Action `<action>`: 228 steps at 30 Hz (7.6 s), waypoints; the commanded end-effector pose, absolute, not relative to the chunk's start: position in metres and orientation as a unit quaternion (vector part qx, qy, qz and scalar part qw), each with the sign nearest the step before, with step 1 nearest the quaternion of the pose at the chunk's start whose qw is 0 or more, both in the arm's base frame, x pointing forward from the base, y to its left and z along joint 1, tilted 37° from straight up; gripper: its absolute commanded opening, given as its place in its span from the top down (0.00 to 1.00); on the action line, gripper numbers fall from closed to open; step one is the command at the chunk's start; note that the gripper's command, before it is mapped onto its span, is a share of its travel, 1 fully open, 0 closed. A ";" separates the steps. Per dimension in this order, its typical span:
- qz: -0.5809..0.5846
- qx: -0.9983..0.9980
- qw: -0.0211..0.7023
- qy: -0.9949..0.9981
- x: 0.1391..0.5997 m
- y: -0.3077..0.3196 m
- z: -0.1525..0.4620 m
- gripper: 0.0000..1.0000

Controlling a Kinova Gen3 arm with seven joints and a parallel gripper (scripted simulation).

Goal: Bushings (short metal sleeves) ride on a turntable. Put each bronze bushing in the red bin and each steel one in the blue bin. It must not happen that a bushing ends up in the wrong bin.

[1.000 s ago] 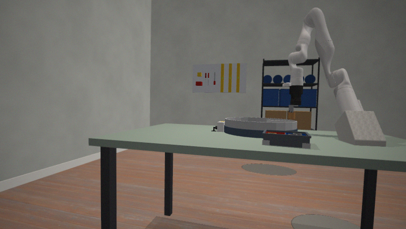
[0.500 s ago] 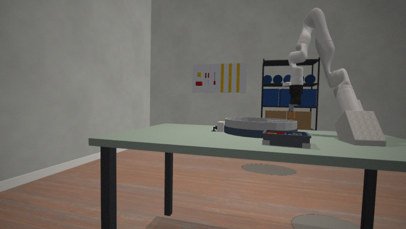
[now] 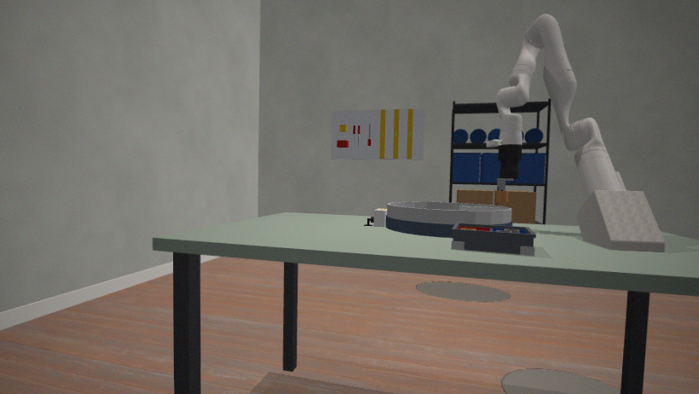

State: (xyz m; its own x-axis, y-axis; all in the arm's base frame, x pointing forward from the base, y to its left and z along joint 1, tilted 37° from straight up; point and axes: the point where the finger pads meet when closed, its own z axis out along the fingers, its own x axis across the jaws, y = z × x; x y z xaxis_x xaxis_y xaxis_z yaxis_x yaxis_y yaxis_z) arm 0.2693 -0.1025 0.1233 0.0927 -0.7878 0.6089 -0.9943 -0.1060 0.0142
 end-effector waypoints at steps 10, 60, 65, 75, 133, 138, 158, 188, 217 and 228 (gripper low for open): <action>0.235 0.706 0.219 -0.631 0.269 -0.091 0.137 1.00; 0.156 0.867 0.281 -0.382 0.345 0.077 0.035 1.00; 0.146 0.879 0.286 -0.351 0.354 0.095 0.022 1.00; 0.120 0.907 0.298 -0.273 0.375 0.139 -0.010 1.00; 0.094 0.927 0.306 -0.193 0.402 0.135 -0.105 1.00; 0.094 0.927 0.306 -0.193 0.402 0.135 -0.106 1.00; 0.094 0.927 0.306 -0.193 0.402 0.128 -0.115 1.00; 0.094 0.927 0.306 -0.193 0.403 0.117 -0.129 1.00; 0.094 0.927 0.306 -0.193 0.404 0.109 -0.139 1.00; 0.094 0.927 0.306 -0.193 0.404 0.106 -0.143 1.00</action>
